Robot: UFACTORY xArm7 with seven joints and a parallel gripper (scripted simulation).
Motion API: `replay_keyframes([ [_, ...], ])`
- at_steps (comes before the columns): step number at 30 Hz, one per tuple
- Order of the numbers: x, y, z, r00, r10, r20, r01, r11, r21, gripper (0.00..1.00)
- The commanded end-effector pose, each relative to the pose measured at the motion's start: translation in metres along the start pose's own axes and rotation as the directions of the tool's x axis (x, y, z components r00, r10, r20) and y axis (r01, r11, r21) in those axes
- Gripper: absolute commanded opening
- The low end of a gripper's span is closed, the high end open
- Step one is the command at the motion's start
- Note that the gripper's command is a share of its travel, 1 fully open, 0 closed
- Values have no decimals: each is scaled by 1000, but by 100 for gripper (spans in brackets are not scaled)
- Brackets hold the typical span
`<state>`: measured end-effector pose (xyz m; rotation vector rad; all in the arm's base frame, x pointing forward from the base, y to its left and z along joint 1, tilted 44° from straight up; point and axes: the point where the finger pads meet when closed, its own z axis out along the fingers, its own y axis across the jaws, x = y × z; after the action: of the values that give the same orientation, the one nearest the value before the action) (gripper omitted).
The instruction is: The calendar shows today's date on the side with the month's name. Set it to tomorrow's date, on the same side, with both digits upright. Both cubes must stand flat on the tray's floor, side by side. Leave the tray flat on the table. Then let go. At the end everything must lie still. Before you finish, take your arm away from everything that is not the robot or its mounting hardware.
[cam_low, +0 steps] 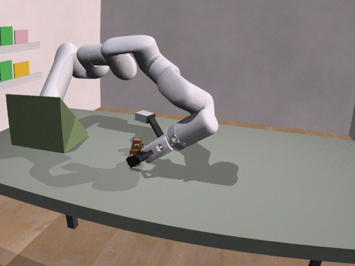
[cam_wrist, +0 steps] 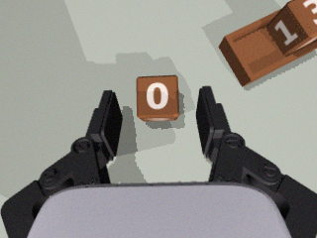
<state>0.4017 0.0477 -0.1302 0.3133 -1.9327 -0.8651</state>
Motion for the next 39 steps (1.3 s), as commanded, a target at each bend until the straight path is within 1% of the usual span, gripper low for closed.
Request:
replay_keyframes([
  [1,1,0,-2,1000,1,4,-1,1000,2,69],
  [10,3,0,-3,1000,1,4,-1,1000,2,69],
  [20,15,0,-12,1000,1,4,-1,1000,2,69],
  [32,49,0,-35,1000,1,4,-1,1000,2,69],
  [39,56,0,-40,1000,1,4,-1,1000,2,69],
])
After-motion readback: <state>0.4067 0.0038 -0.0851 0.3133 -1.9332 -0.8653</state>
